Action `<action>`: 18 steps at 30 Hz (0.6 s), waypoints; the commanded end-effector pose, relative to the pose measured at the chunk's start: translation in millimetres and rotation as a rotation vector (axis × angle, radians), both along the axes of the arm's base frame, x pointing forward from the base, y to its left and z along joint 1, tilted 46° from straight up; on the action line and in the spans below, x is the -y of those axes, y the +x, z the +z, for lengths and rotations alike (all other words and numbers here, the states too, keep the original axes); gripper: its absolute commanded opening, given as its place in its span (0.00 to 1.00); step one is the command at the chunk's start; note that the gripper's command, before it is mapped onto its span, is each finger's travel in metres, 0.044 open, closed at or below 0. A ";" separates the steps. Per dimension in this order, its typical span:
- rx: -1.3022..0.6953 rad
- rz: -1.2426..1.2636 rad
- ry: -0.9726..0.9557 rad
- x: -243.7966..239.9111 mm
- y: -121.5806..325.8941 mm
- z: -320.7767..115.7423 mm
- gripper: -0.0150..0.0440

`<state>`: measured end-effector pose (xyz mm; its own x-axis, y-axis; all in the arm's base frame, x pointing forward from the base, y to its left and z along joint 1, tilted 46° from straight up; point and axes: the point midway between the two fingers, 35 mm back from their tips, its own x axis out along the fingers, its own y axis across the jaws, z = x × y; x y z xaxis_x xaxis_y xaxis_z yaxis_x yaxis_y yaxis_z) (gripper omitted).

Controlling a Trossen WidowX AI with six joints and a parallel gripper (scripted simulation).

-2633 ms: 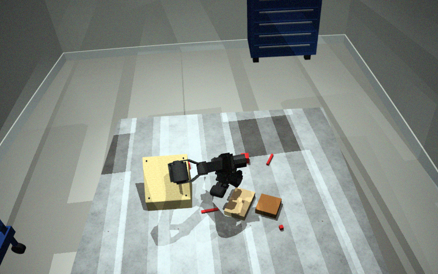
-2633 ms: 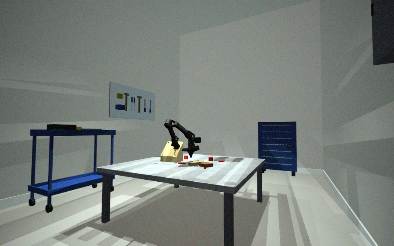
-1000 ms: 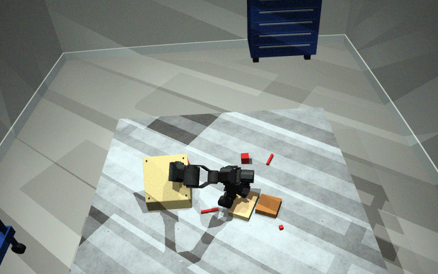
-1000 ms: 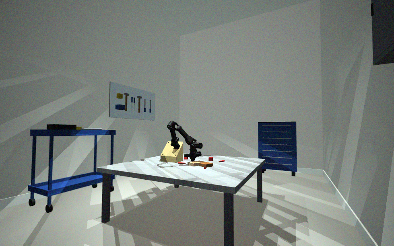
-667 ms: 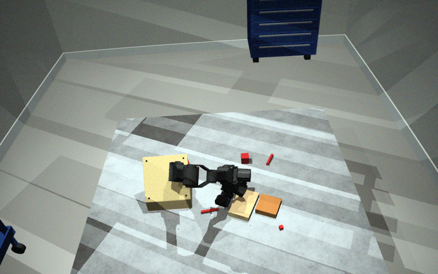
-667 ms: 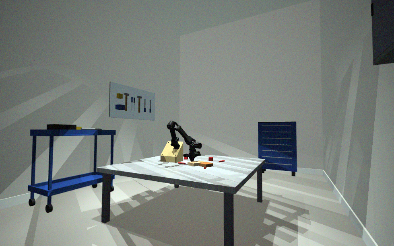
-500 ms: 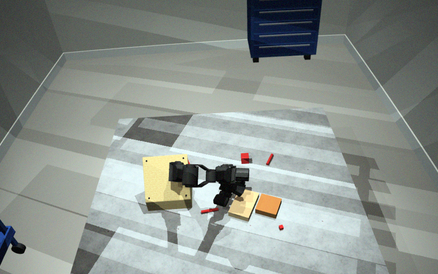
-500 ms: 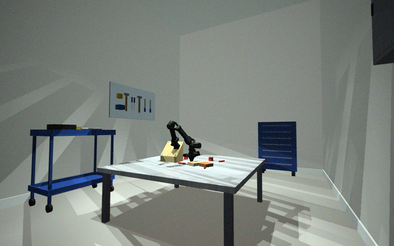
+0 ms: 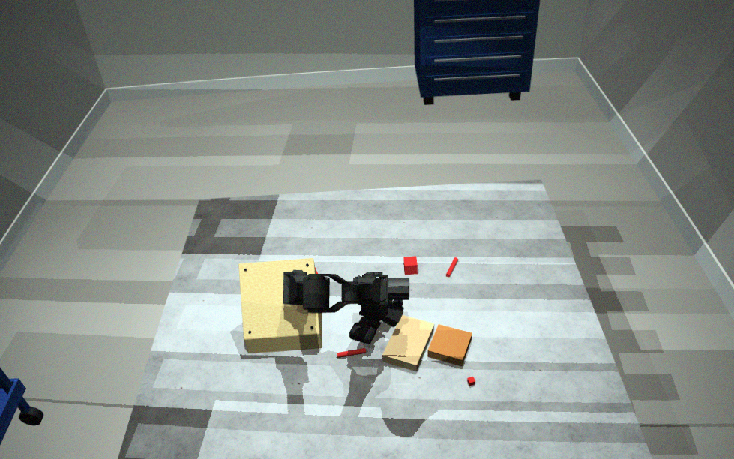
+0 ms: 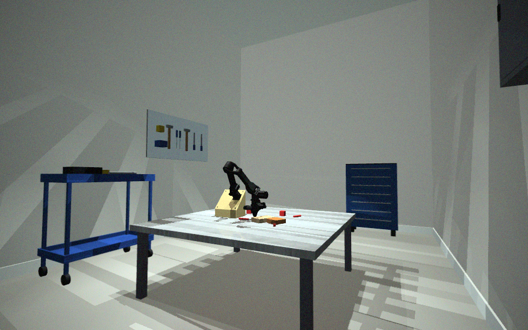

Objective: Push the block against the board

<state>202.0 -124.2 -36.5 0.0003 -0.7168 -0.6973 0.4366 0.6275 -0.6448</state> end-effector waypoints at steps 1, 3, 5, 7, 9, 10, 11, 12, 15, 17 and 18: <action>0.014 0.004 0.002 -18.0 5.8 16.4 0.25; 0.015 0.003 -0.001 -32.6 4.7 31.5 0.25; 0.015 0.003 -0.003 -37.5 3.7 37.2 0.25; 0.015 0.003 -0.003 -37.5 3.7 37.2 0.25; 0.015 0.003 -0.003 -37.5 3.7 37.2 0.25; 0.015 0.003 -0.003 -37.9 5.2 36.9 0.25; 0.014 0.004 -0.003 -39.1 9.6 36.1 0.25; 0.014 0.005 -0.003 -41.1 16.9 34.4 0.25; 0.011 0.008 -0.003 -47.3 37.7 28.1 0.25; 0.011 0.008 -0.003 -47.8 39.1 27.6 0.25; 0.011 0.008 -0.003 -47.8 39.1 27.6 0.25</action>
<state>235.8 -78.5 -7.5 0.0163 -0.7176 -0.6963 0.4383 0.6310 -0.6400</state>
